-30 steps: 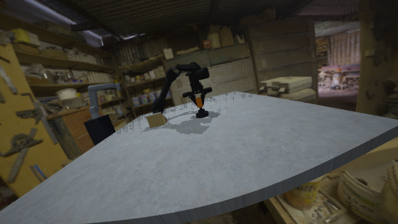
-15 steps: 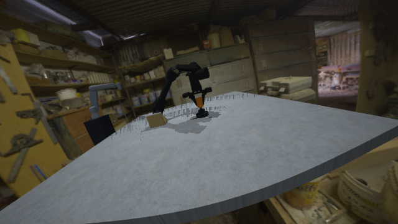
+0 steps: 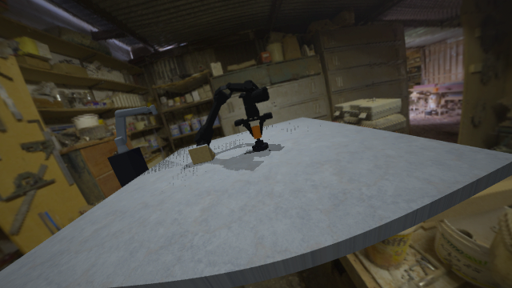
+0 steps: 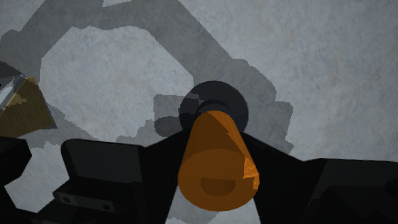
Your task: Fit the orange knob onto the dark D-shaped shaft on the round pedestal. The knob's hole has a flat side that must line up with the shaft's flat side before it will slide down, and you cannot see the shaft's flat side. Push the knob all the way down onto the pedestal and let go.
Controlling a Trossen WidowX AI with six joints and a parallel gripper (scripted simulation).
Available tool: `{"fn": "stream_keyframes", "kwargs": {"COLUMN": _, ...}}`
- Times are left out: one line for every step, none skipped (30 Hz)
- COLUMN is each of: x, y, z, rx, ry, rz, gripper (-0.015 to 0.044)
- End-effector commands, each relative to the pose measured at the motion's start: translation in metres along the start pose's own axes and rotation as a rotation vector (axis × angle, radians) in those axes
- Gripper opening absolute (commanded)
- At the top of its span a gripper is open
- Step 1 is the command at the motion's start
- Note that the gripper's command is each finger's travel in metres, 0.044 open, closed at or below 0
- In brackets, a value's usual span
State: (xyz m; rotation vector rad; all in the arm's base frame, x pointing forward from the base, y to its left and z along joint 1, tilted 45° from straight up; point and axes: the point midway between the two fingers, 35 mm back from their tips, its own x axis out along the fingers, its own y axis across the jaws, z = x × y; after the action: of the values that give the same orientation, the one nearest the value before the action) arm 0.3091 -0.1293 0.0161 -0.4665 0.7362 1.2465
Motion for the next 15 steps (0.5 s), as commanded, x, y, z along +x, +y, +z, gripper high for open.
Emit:
{"fn": "stream_keyframes", "kwargs": {"x": 0.0006, "y": -0.0015, "z": 0.0000, "rx": -0.005, "ry": -0.001, "rz": -0.002, "gripper": 0.0000}}
{"fn": "stream_keyframes", "kwargs": {"x": 0.0006, "y": -0.0015, "z": 0.0000, "rx": -0.005, "ry": -0.001, "rz": -0.002, "gripper": 0.0000}}
{"fn": "stream_keyframes", "kwargs": {"x": 0.0006, "y": -0.0015, "z": 0.0000, "rx": -0.005, "ry": -0.001, "rz": -0.002, "gripper": 0.0000}}
{"fn": "stream_keyframes", "kwargs": {"x": 0.0006, "y": -0.0015, "z": 0.0000, "rx": -0.005, "ry": -0.001, "rz": -0.002, "gripper": 0.0000}}
{"fn": "stream_keyframes", "kwargs": {"x": 0.0006, "y": -0.0015, "z": 0.0000, "rx": -0.005, "ry": -0.001, "rz": -0.002, "gripper": 0.0000}}
{"fn": "stream_keyframes", "kwargs": {"x": -0.0006, "y": -0.0016, "z": -0.0002, "rx": -0.005, "ry": -0.001, "rz": -0.002, "gripper": 0.0000}}
{"fn": "stream_keyframes", "kwargs": {"x": -0.0017, "y": -0.0019, "z": -0.0003, "rx": -0.005, "ry": -0.001, "rz": -0.002, "gripper": 0.0000}}
{"fn": "stream_keyframes", "kwargs": {"x": -0.0027, "y": -0.0021, "z": -0.0003, "rx": -0.005, "ry": -0.001, "rz": -0.002, "gripper": 0.0000}}
{"fn": "stream_keyframes", "kwargs": {"x": -0.0033, "y": -0.0022, "z": -0.0002, "rx": -0.005, "ry": -0.001, "rz": -0.002, "gripper": 0.0000}}
{"fn": "stream_keyframes", "kwargs": {"x": -0.0039, "y": -0.0024, "z": 0.0001, "rx": -0.005, "ry": -0.001, "rz": -0.002, "gripper": 0.0000}}
{"fn": "stream_keyframes", "kwargs": {"x": -0.0044, "y": -0.0027, "z": 0.0003, "rx": -0.005, "ry": -0.001, "rz": -0.002, "gripper": 0.0000}}
{"fn": "stream_keyframes", "kwargs": {"x": -0.0044, "y": -0.0027, "z": 0.0003, "rx": -0.014, "ry": -0.001, "rz": -0.002, "gripper": 0.0000}}
{"fn": "stream_keyframes", "kwargs": {"x": -0.0045, "y": -0.0028, "z": 0.0003, "rx": -0.030, "ry": -0.001, "rz": -0.002, "gripper": 0.0000}}
{"fn": "stream_keyframes", "kwargs": {"x": -0.0045, "y": -0.0029, "z": 0.0004, "rx": -0.059, "ry": -0.001, "rz": -0.002, "gripper": 0.0000}}
{"fn": "stream_keyframes", "kwargs": {"x": -0.0045, "y": -0.0030, "z": 0.0004, "rx": -0.091, "ry": -0.001, "rz": -0.002, "gripper": 0.0000}}
